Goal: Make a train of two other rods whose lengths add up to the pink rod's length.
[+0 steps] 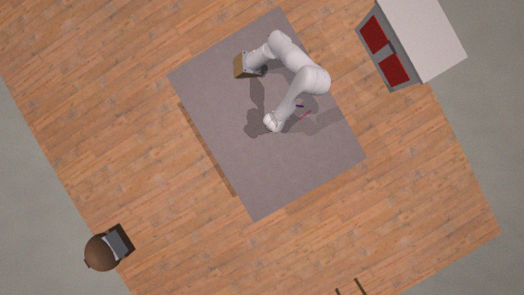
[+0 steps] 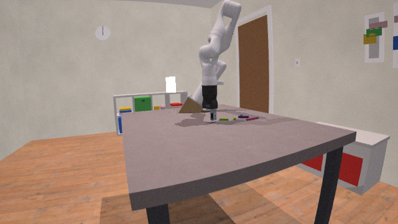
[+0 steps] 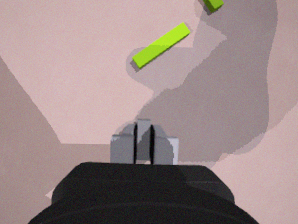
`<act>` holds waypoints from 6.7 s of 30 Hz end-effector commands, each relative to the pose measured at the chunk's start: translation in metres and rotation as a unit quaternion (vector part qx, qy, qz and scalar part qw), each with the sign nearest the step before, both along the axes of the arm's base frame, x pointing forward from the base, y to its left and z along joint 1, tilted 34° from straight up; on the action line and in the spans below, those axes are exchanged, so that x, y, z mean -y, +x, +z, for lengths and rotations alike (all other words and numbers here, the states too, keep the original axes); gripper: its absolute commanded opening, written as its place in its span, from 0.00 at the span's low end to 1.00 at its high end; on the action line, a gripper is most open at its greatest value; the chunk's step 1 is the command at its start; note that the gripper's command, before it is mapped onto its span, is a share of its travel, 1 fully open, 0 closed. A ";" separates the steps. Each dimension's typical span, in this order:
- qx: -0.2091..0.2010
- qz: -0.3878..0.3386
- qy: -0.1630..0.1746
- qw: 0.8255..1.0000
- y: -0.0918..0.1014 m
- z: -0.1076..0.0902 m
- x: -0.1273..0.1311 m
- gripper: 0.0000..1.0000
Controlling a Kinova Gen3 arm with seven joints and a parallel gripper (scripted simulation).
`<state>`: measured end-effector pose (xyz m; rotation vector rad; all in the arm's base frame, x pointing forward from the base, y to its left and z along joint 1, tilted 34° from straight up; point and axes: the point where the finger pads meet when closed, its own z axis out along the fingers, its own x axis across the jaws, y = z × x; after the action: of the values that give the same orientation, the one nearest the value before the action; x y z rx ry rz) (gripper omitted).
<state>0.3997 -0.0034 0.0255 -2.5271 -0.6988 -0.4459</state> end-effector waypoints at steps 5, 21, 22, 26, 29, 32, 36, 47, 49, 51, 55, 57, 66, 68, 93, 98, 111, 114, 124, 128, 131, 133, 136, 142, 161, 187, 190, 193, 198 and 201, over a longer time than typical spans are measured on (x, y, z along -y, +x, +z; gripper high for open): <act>0.000 0.000 0.000 1.000 0.001 -0.003 -0.001 0.24; 0.000 0.000 0.000 1.000 0.002 -0.009 -0.006 0.24; 0.000 0.000 0.000 1.000 0.002 -0.009 -0.006 0.24; 0.000 0.000 0.000 1.000 0.002 -0.009 -0.006 0.24; 0.000 0.000 0.000 1.000 0.002 -0.009 -0.006 0.24; 0.000 0.000 0.000 1.000 0.002 -0.009 -0.006 0.24; 0.000 0.000 0.000 1.000 0.002 -0.009 -0.006 0.24; 0.000 0.000 0.000 1.000 0.002 -0.009 -0.006 0.24; 0.000 0.000 0.000 1.000 0.002 -0.009 -0.006 0.24; 0.000 0.000 0.000 1.000 0.002 -0.009 -0.006 0.24; 0.000 0.000 0.000 1.000 0.002 -0.009 -0.006 0.24; 0.000 0.000 0.000 1.000 0.002 -0.009 -0.006 0.30; 0.000 0.000 0.000 1.000 0.002 -0.009 -0.006 0.42; 0.000 0.000 0.000 1.000 0.002 -0.009 -0.006 0.48; 0.000 0.000 0.000 1.000 -0.002 0.011 0.007 0.54; 0.000 0.000 0.000 1.000 -0.007 0.033 0.021 0.54; 0.000 0.000 0.000 1.000 -0.014 0.065 0.041 0.54; 0.000 0.000 0.000 1.000 -0.014 0.066 0.042 0.54; 0.000 0.000 0.000 1.000 -0.014 0.066 0.042 1.00; 0.000 0.000 0.000 1.000 -0.014 0.066 0.042 1.00; 0.000 0.000 0.000 1.000 -0.014 0.066 0.042 1.00; 0.000 0.000 0.000 1.000 -0.014 0.066 0.042 1.00; 0.000 -0.001 0.000 1.000 -0.014 0.066 0.041 1.00; -0.004 -0.006 0.001 1.000 -0.014 0.067 0.038 1.00; -0.086 -0.132 0.029 0.987 -0.019 0.097 -0.027 1.00; -0.250 -0.398 0.086 0.879 -0.063 0.140 -0.135 1.00; -0.257 -0.409 0.088 0.871 -0.066 0.141 -0.139 1.00; -0.260 -0.414 0.090 0.868 -0.068 0.142 -0.140 1.00; -0.262 -0.417 0.090 0.866 -0.068 0.142 -0.141 1.00; -0.262 -0.418 0.090 0.865 -0.069 0.142 -0.141 0.54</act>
<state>0.3309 0.1379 0.1667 -2.4719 0.6456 -0.0558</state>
